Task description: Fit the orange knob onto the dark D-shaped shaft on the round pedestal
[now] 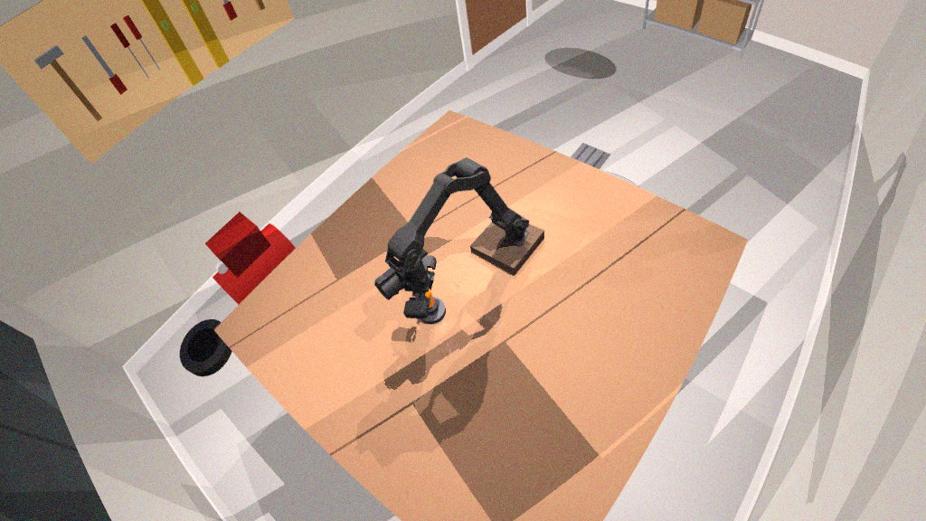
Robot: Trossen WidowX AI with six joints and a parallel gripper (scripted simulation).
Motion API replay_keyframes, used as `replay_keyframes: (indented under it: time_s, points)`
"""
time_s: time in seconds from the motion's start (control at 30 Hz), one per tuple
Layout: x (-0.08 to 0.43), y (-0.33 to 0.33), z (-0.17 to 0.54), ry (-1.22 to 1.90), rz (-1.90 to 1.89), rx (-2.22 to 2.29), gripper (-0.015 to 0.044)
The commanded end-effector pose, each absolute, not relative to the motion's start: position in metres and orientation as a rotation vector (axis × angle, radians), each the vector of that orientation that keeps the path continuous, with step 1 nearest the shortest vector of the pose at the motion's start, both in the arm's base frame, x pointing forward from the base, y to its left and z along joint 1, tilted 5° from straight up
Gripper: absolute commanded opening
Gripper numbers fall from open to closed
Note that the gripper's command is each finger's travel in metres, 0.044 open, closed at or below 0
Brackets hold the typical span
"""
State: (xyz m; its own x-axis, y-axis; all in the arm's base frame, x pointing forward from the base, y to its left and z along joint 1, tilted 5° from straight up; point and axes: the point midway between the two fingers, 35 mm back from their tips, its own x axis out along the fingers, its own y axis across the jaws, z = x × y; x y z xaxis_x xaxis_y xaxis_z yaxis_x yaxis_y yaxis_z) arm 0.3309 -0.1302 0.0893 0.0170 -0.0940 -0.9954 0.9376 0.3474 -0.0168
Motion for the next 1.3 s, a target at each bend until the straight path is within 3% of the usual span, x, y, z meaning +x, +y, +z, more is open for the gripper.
replay_keyframes:
  time_s: [0.0, 1.27]
  points:
    - [0.3344, -0.132, 0.0889, 1.265, -0.996, 0.893, 0.0]
    - [0.3279, -0.1288, 0.0877, 1.175, -1.143, 1.053, 0.0]
